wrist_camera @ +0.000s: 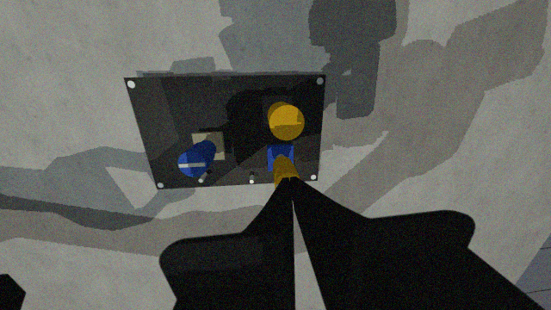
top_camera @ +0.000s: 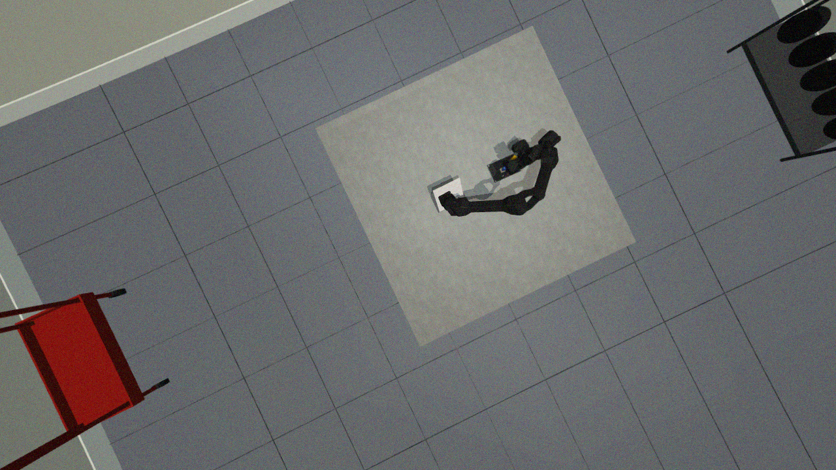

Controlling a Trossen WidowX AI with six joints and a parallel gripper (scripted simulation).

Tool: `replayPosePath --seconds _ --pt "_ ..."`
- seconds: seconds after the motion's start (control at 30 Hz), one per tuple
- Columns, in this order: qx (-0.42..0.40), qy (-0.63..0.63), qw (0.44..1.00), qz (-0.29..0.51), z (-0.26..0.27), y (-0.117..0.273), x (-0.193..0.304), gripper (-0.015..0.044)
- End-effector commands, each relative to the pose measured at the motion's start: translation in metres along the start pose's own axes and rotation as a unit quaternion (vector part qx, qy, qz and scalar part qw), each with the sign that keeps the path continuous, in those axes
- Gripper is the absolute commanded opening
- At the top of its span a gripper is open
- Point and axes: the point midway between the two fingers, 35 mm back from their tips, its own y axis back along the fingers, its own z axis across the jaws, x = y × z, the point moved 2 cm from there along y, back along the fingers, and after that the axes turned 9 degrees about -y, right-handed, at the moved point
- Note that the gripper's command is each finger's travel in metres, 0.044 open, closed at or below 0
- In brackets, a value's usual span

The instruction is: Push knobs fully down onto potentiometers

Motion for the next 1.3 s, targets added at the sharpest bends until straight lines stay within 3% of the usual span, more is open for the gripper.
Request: replayPosePath --seconds 0.0,1.27 --pt "-0.015 -0.013 1.000 0.005 -0.0018 -0.0242 0.0041 0.0000" --pt "-0.015 -0.013 1.000 0.005 -0.0017 -0.0278 0.0041 0.0000"
